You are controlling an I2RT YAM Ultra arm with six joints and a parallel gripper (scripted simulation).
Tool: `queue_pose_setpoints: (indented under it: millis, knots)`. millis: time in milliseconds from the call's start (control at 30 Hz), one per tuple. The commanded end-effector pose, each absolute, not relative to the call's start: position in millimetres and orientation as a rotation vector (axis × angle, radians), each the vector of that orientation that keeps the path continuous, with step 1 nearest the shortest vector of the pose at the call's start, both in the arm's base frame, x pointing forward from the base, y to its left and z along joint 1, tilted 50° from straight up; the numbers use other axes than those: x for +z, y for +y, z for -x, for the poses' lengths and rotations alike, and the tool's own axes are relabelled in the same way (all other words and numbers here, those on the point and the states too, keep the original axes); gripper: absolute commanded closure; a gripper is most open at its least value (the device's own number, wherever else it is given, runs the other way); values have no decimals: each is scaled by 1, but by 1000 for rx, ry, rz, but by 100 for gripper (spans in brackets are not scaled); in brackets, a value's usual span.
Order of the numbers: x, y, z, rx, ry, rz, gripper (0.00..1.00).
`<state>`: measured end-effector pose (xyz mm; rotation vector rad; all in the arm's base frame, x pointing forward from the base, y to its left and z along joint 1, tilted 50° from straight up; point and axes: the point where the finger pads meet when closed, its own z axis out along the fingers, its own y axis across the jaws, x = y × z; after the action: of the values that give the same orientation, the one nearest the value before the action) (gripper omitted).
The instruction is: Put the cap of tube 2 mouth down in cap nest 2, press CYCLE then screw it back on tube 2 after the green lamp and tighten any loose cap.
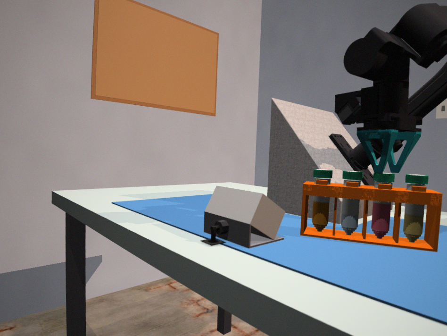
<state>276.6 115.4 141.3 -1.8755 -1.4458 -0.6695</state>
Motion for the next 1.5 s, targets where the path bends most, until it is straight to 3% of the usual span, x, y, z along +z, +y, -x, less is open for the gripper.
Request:
queue_pose_setpoints:
  millis: [0, 1333, 1367, 1467]
  knots:
    - [139, 115, -286, -708, -1459, 1888, 51]
    - [133, 122, -289, -708, -1459, 1887, 51]
    - [132, 124, -289, -708, -1459, 1887, 100]
    - [132, 124, -289, -708, -1459, 1887, 100]
